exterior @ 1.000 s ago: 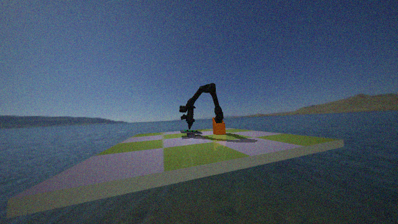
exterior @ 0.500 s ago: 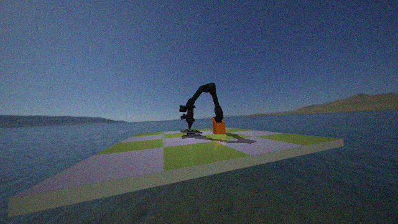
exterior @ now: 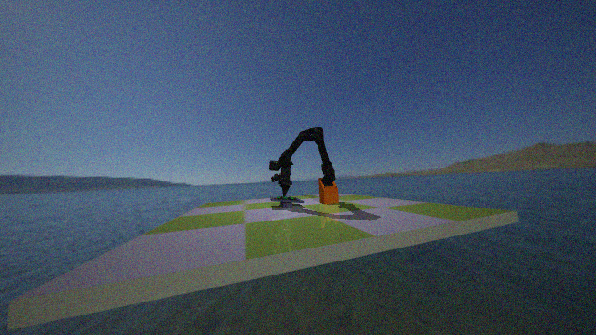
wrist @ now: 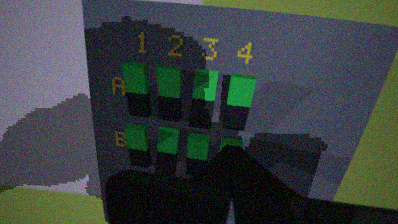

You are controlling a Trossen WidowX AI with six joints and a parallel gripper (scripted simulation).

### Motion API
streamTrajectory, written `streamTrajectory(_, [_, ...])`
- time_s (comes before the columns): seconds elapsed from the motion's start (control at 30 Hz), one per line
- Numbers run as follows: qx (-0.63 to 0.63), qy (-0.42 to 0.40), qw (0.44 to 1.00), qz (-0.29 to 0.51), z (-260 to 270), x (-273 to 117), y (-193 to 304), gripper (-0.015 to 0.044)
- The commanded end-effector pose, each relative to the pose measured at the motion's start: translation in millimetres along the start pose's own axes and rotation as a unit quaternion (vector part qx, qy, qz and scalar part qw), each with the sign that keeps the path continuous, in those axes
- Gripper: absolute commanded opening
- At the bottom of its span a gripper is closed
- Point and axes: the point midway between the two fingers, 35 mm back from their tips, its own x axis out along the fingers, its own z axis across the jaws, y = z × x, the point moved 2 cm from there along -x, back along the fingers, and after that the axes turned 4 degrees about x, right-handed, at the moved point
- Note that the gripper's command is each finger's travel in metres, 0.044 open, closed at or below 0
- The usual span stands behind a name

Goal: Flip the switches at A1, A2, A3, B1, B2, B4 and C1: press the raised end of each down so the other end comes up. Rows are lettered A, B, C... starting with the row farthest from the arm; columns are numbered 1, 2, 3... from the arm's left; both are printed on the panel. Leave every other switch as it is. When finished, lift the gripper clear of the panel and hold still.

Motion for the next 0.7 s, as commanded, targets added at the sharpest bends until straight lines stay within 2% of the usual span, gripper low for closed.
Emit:
streamTrajectory(0.0, [0.003, -0.004, 1.000, 0.003, 0.3, 2.7, 0.8, 0.0000])
streamTrajectory(0.67, [0.003, -0.004, 1.000, 0.003, 0.3, 5.4, 0.8, 0.0000])
